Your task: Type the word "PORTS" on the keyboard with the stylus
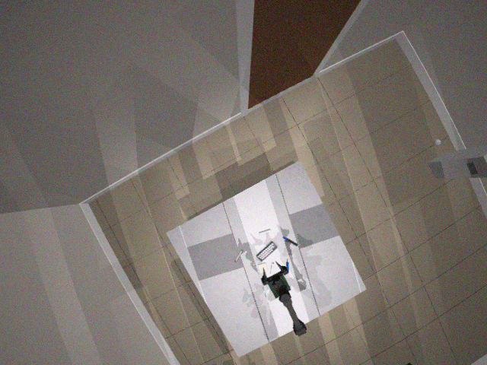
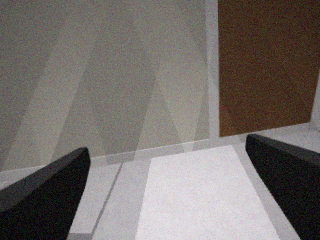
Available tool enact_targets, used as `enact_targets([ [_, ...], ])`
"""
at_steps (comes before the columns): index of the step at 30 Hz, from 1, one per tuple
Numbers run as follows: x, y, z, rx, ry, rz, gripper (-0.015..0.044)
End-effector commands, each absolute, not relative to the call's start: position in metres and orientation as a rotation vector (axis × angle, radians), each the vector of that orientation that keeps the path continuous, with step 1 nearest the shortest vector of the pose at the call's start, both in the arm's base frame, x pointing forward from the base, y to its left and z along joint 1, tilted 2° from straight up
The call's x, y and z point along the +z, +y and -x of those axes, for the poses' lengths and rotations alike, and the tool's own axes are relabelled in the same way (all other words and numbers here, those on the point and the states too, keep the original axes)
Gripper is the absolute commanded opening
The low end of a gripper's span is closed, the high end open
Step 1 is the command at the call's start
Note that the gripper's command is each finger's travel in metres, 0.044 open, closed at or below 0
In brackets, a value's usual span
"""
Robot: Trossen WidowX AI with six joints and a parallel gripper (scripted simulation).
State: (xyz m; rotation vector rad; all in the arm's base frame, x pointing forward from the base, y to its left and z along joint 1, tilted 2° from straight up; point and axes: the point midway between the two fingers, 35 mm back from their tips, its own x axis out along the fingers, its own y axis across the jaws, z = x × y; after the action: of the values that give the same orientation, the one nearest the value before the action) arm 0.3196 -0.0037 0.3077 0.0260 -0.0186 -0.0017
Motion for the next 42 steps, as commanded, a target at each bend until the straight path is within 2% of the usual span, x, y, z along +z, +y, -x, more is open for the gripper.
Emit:
enact_targets([
  [1, 0.305, -0.003, -0.321, -0.001, -0.006, -0.025, 0.0414],
  [9, 0.193, 0.015, -0.353, 0.05, 0.567, 0.046, 0.0204],
  [17, 0.082, 0.035, -0.321, 0.142, 1.24, 0.181, 0.0],
  [22, 0.052, 0.039, -0.293, 0.19, 1.527, 0.253, 0.0],
  [34, 0.052, 0.037, -0.294, 0.19, 1.527, 0.252, 0.0],
  [39, 0.054, -0.011, -0.308, 0.184, 1.525, 0.253, 0.0],
  [42, 0.055, -0.018, -0.309, 0.186, 1.526, 0.257, 0.0],
])
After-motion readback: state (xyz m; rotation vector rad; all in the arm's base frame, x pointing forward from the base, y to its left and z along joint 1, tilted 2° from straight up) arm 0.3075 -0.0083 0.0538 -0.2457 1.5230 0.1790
